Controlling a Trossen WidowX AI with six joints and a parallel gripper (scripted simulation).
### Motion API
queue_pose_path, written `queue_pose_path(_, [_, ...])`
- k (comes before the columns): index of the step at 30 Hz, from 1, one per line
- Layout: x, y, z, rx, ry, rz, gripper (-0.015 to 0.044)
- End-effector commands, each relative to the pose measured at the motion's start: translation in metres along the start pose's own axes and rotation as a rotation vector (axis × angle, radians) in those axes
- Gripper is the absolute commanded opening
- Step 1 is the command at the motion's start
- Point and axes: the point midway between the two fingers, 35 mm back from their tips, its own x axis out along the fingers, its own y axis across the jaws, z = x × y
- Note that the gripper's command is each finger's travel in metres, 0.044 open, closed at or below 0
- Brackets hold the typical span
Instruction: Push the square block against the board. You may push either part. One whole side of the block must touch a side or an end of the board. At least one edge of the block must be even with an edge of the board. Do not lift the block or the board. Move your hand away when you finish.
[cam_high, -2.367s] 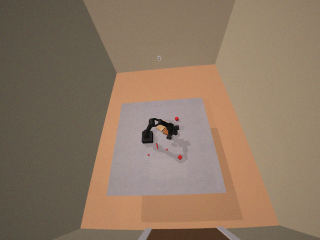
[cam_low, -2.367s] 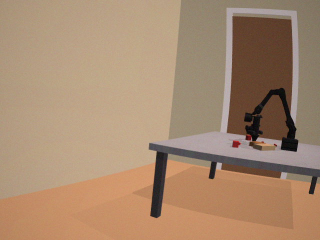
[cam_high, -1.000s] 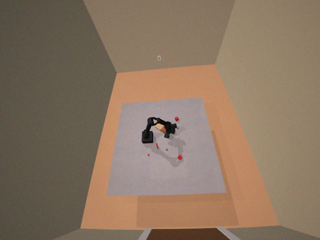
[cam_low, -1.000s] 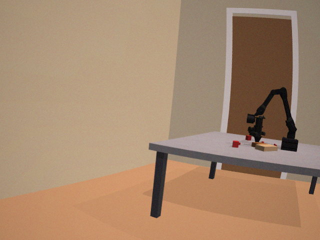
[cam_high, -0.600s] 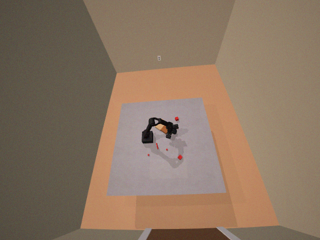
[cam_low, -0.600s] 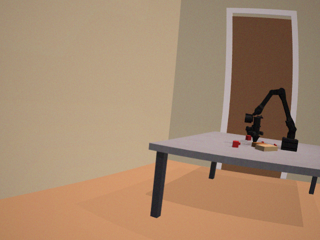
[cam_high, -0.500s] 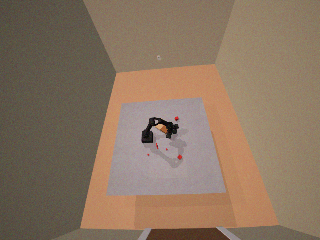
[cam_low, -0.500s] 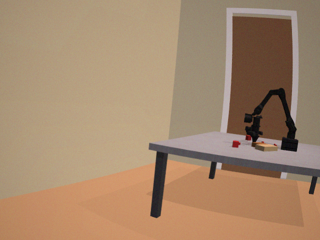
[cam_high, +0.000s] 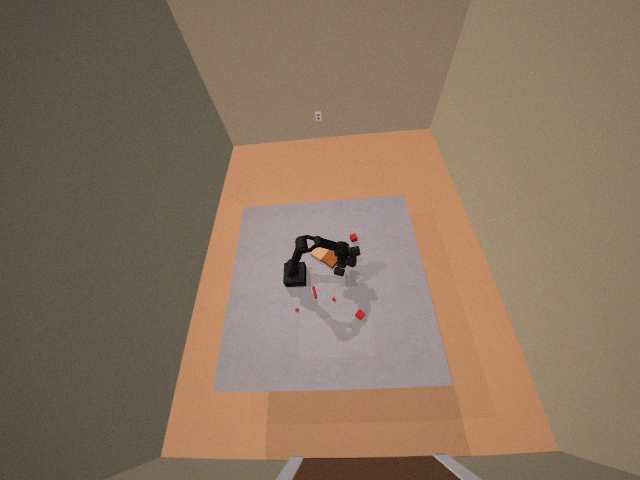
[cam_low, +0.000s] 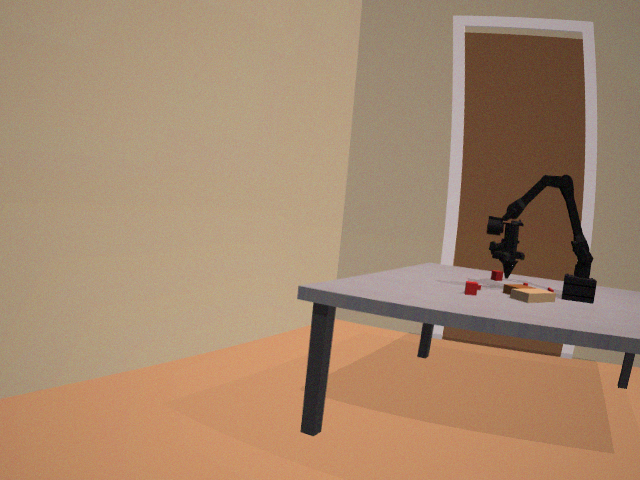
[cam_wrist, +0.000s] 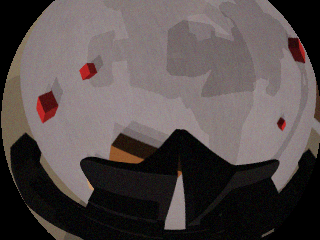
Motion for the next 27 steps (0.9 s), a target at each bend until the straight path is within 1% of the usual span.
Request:
queue_pose_path(1, [-0.016,0.0,0.0,0.001,-0.003,0.002,0.0])
queue_pose_path(6, [-0.013,0.007,0.002,-0.051,-0.019,0.01,0.0])
queue_pose_path(27, [-0.016,0.081,-0.038,-0.765,-0.01,0.016,0.0])
